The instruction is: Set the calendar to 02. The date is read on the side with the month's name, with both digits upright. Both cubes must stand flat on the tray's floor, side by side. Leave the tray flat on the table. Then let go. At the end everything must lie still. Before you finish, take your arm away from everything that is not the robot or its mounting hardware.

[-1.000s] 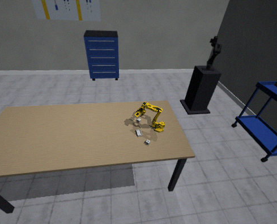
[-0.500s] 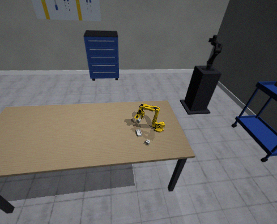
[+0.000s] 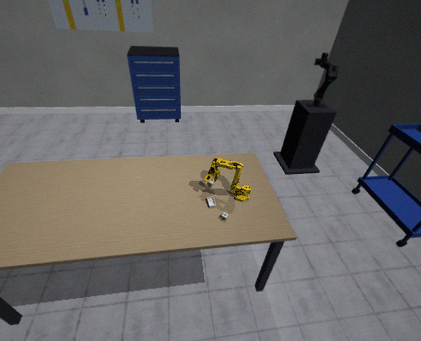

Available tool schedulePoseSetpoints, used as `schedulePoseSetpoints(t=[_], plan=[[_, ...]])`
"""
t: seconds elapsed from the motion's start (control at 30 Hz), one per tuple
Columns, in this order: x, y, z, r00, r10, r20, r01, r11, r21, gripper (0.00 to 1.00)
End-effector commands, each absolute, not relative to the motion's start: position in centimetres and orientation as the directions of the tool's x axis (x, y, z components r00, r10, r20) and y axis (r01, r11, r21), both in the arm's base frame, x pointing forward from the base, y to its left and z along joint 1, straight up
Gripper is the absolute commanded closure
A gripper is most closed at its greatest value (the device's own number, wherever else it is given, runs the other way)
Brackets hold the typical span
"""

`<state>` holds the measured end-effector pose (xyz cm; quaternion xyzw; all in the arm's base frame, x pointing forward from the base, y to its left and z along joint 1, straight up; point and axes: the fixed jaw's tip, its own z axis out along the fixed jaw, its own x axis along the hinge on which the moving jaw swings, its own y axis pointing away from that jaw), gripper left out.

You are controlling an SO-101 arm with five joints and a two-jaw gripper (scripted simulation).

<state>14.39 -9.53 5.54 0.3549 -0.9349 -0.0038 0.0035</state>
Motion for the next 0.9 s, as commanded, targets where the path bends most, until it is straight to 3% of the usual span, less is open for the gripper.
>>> schedulePoseSetpoints(t=[0.0, 0.87], plan=[[14.7, -10.0, 5.9, -0.749, -0.663, -0.006, -0.663, 0.748, -0.024, 0.65], [14.8, -10.1, 3.3, -0.749, -0.663, -0.006, -0.663, 0.748, -0.024, 0.65]])
